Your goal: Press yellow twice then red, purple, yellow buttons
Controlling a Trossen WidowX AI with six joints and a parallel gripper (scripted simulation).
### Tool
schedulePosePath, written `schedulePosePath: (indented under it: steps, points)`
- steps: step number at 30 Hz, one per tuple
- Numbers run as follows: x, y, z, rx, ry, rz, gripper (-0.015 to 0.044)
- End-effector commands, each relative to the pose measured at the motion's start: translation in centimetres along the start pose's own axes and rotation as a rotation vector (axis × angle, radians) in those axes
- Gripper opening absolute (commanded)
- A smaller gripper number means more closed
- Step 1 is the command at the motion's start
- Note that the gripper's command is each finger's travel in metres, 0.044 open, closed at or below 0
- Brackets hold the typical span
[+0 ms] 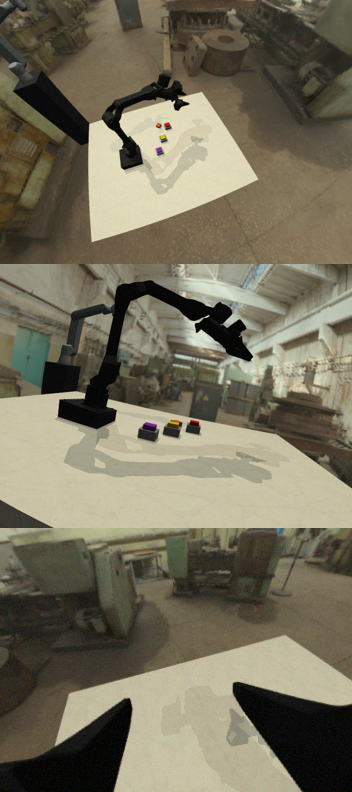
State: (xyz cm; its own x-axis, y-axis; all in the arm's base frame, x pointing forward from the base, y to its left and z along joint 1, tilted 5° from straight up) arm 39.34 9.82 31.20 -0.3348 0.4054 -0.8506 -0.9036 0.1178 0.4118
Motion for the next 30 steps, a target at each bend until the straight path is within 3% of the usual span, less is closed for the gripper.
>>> schedulePosePath:
  steps: [1,13,22,30]
  points:
    - [5.8,-0.1,-4.7,0.076,0.133,0.316,0.04]
    - [15.9,6.6,-13.4,0.206,0.159,1.033,0.04]
    - [16.2,7.0,-13.6,0.21,0.154,1.061,0.04]
    - [21.5,4.1,-15.1,0.21,0.154,1.061,0.019]
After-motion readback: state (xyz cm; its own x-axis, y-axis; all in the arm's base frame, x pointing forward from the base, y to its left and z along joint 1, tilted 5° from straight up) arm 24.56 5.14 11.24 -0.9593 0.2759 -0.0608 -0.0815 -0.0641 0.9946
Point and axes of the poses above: the point midway between the two fingers, 35 mm back from their tips, its own y axis back along the fingers, its own z axis across the jaws, x = y × z, the point moved 2 cm from there along y, back along the fingers, and after that the axes turned 14 degrees about -y, right-handed, at the moved point
